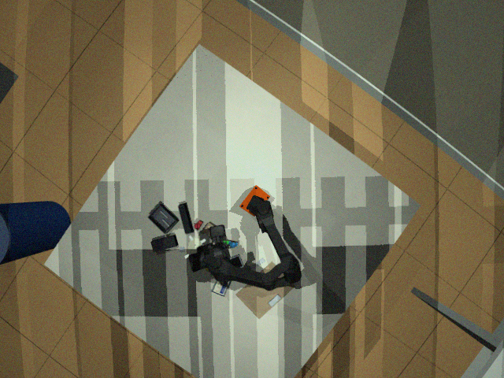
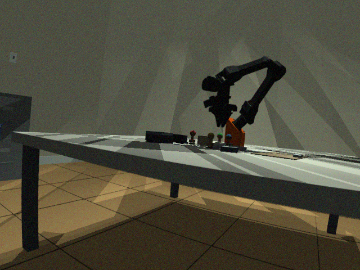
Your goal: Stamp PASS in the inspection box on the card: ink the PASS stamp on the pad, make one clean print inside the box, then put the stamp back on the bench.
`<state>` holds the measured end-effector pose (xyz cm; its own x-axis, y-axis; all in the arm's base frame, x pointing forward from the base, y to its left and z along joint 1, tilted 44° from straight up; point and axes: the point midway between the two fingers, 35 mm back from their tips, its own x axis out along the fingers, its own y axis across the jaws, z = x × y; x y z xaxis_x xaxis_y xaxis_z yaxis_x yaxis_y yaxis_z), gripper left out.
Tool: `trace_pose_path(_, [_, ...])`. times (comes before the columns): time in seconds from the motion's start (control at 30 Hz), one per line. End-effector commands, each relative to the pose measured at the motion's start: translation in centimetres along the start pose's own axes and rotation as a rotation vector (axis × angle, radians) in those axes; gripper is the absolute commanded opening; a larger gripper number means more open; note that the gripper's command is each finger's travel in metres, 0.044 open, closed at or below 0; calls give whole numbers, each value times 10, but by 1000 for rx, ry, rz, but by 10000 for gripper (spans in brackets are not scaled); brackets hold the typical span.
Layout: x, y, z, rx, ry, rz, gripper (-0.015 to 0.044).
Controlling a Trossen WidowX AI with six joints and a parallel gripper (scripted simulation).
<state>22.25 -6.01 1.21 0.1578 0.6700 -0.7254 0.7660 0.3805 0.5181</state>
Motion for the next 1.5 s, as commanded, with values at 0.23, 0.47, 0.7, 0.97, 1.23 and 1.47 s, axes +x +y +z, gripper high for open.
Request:
trace_pose_path(0.23, [18, 1, 1, 8, 3, 5, 212])
trace_pose_path(0.47, [30, 1, 1, 8, 2, 5, 212])
trace_pose_path(0.7, [41, 1, 1, 8, 3, 5, 212])
trace_pose_path(0.97, [54, 1, 0, 8, 4, 6, 212])
trace_pose_path(1.23, [67, 1, -2, 8, 6, 8, 212])
trace_pose_path(1.47, [72, 1, -3, 7, 8, 9, 212])
